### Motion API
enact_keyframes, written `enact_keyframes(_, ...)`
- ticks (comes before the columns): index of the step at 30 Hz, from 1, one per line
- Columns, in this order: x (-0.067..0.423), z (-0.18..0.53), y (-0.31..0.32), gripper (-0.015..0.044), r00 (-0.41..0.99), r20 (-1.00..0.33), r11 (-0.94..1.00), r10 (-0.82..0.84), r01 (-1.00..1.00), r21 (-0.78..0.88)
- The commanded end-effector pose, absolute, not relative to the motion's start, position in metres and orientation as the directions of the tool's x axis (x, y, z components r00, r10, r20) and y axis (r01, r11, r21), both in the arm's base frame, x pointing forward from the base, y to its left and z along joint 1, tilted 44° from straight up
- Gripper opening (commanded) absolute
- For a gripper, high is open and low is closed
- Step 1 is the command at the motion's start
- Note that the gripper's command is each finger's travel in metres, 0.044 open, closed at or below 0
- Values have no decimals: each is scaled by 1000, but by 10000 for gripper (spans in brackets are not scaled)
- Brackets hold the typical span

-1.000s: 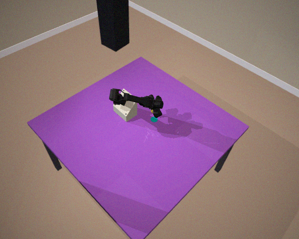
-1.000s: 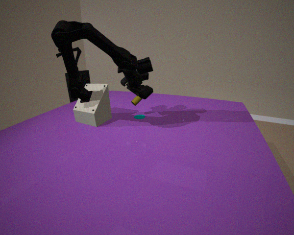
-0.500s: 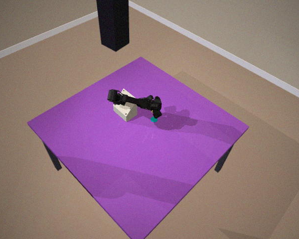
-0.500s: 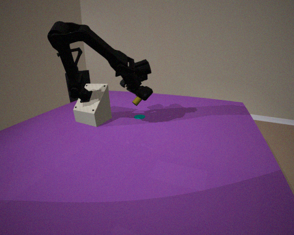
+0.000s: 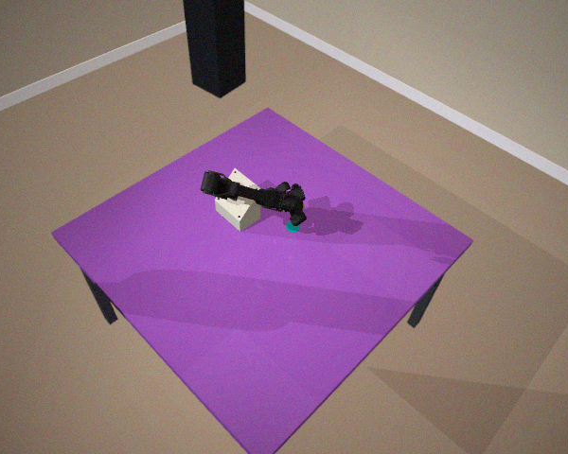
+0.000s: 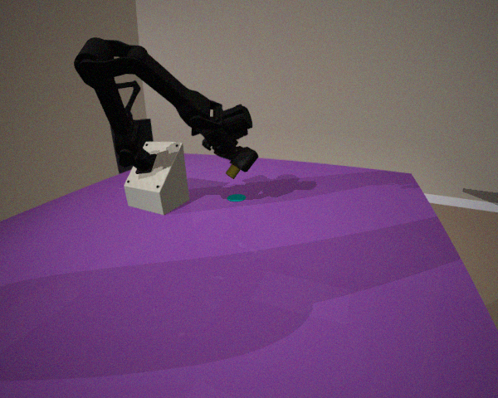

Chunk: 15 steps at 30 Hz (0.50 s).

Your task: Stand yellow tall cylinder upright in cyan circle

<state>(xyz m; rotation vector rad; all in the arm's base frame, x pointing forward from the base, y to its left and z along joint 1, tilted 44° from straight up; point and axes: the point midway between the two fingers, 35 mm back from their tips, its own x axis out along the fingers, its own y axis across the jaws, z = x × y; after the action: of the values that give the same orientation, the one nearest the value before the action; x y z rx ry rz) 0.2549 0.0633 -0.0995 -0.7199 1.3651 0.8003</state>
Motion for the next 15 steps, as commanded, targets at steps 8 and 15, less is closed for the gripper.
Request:
enact_keyframes(8, 256, -97, 64, 105, 83, -987, 535, 138, -845, 4)
enact_keyframes(15, 256, -95, 63, 105, 114, -978, 525, 175, -851, -6)
